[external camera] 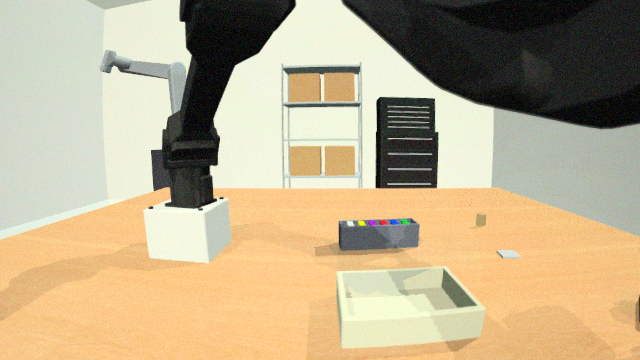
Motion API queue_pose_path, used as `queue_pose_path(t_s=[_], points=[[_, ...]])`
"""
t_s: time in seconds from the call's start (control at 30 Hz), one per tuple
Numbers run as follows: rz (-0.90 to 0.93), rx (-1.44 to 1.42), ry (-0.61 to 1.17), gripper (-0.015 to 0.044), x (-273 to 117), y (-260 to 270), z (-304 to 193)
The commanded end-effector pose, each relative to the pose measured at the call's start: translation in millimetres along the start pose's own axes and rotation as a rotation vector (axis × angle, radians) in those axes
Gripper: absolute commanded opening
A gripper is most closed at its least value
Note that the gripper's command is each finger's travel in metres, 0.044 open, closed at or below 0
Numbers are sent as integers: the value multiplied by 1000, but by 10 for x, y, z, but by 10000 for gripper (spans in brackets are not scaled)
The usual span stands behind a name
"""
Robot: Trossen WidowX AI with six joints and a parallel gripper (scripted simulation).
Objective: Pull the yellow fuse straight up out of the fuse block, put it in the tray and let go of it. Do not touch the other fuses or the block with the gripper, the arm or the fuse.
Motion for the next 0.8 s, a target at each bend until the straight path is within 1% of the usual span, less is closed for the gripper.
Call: queue_pose_path(t_s=[0.0, 0.07, 0.17, 0.37, 0.4, 0.6, 0.77], points=[[2, 14, 4, 374, 15, 15, 6], [18, 128, 37, 321, 132, 142, 58], [55, 379, 124, 242, 365, 451, 196], [122, 834, 341, 85, 668, 1122, 559], [131, 905, 385, 70, 696, 1240, 633], [167, 1279, 686, 70, 720, 1939, 1130], [154, 1504, 986, 70, 541, 2449, 1579]])
Point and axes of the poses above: the point midway between the two fingers, 35 mm back from their tips, its own x axis out along the fingers, its own y axis across the jaws, z = x × y, the point moved 9 cm from there along -x, back along the fingers, and after that the axes turned 2 degrees about -x, right-handed, at the moved point
